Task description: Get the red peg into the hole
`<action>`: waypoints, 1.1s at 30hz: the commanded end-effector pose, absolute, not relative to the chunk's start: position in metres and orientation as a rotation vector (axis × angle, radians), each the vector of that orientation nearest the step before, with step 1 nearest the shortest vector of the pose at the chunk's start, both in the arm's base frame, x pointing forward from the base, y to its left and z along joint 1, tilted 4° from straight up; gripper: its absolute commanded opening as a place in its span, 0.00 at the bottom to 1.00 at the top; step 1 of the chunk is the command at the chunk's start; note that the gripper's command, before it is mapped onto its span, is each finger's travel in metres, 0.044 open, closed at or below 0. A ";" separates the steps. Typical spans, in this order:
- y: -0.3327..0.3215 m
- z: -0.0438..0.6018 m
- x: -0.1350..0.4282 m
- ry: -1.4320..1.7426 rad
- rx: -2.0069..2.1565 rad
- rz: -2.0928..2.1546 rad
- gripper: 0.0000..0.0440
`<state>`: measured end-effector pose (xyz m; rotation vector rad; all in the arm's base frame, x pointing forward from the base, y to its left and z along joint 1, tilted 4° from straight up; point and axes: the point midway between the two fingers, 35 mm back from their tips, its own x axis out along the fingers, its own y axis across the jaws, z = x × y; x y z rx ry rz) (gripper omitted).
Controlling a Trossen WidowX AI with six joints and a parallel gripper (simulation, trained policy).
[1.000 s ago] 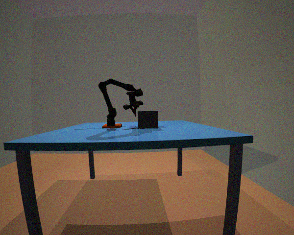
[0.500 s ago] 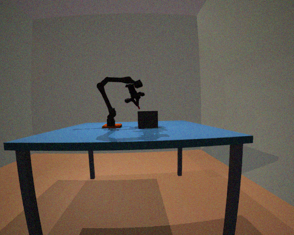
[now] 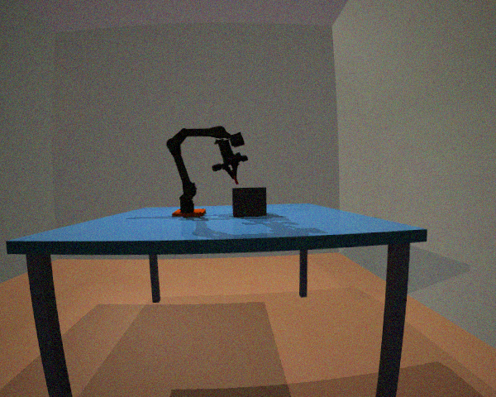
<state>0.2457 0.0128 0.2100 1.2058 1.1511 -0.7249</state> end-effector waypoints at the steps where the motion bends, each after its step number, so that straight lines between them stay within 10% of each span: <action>1: 0.002 0.210 0.250 1.149 1.199 -0.750 0.00; 33: -0.048 0.153 0.287 1.273 1.200 -0.820 0.00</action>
